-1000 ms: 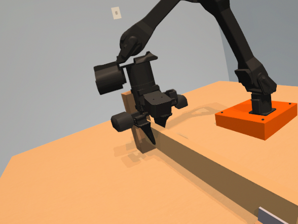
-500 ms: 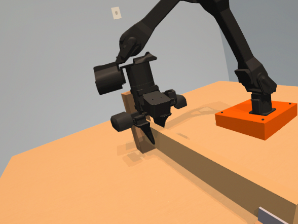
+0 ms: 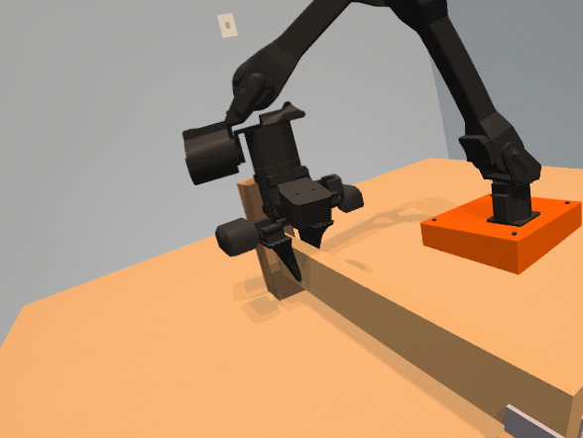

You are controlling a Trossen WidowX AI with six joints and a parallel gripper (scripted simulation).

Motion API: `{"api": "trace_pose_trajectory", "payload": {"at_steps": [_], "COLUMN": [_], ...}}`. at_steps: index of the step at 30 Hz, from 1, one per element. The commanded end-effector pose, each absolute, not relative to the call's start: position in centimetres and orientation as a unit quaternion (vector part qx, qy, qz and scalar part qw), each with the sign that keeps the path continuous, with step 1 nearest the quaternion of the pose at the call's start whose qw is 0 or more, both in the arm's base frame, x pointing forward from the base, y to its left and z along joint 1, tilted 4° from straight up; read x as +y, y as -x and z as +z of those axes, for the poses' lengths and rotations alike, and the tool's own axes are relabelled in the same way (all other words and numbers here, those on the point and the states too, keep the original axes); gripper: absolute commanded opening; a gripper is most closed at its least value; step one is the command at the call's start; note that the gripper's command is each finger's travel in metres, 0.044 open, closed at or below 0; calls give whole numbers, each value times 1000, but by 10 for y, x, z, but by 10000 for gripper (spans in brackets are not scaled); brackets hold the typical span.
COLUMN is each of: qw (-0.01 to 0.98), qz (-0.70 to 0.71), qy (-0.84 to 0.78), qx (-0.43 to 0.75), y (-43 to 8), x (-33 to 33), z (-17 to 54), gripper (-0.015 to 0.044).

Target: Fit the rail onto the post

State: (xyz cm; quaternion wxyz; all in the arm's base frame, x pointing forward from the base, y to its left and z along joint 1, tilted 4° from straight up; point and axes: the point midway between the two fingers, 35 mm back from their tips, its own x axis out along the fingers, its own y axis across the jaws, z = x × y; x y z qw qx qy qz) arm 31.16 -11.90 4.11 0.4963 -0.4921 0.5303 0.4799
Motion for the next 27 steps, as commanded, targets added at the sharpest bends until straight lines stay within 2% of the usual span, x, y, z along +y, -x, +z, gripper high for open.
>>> {"api": "trace_pose_trajectory", "payload": {"at_steps": [1, 22, 27], "qw": [495, 495, 496], "qz": [478, 478, 481], "qy": [495, 495, 492], "qx": [531, 531, 529], "y": [-312, -312, -312], "x": [-122, -128, -123], "z": [42, 44, 42], "gripper": [0, 0, 131]}}
